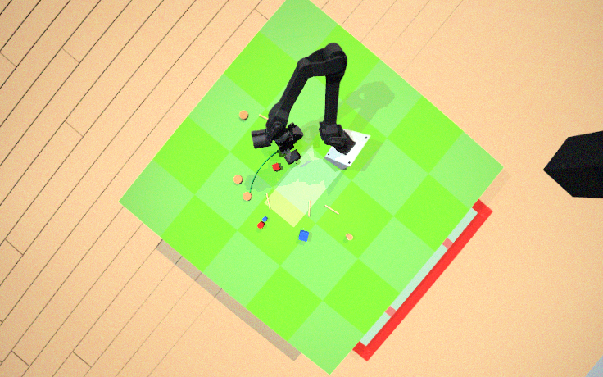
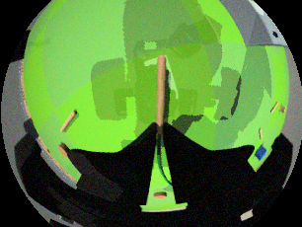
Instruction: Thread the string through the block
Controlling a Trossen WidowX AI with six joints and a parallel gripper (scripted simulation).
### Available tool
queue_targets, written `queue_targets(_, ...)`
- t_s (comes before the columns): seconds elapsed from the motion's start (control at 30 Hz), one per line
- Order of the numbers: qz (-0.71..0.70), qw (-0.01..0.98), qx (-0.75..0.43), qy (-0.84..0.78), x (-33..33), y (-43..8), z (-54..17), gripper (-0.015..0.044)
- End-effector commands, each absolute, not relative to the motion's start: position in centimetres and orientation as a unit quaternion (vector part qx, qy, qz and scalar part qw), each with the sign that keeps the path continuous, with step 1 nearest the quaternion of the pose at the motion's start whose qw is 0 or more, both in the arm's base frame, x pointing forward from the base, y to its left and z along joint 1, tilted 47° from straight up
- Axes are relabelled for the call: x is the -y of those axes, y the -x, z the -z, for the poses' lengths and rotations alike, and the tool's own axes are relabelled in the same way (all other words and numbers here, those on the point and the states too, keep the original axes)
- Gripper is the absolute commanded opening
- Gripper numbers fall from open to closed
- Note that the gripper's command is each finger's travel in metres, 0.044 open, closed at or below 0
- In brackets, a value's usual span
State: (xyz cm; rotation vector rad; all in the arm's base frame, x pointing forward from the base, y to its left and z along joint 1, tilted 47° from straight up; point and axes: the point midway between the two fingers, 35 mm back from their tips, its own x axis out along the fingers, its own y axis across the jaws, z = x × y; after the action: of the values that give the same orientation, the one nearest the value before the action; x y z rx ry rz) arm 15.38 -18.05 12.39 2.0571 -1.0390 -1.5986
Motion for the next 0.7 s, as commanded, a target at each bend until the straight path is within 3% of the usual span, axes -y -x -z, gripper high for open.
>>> queue_targets(0.0, 0.556, 0.167, 0.371, -0.725, 17.8, -15.4, -13.1, 0.0)
queue_targets(0.67, 0.557, 0.166, 0.371, -0.725, 15.9, -15.1, -14.9, 0.0)
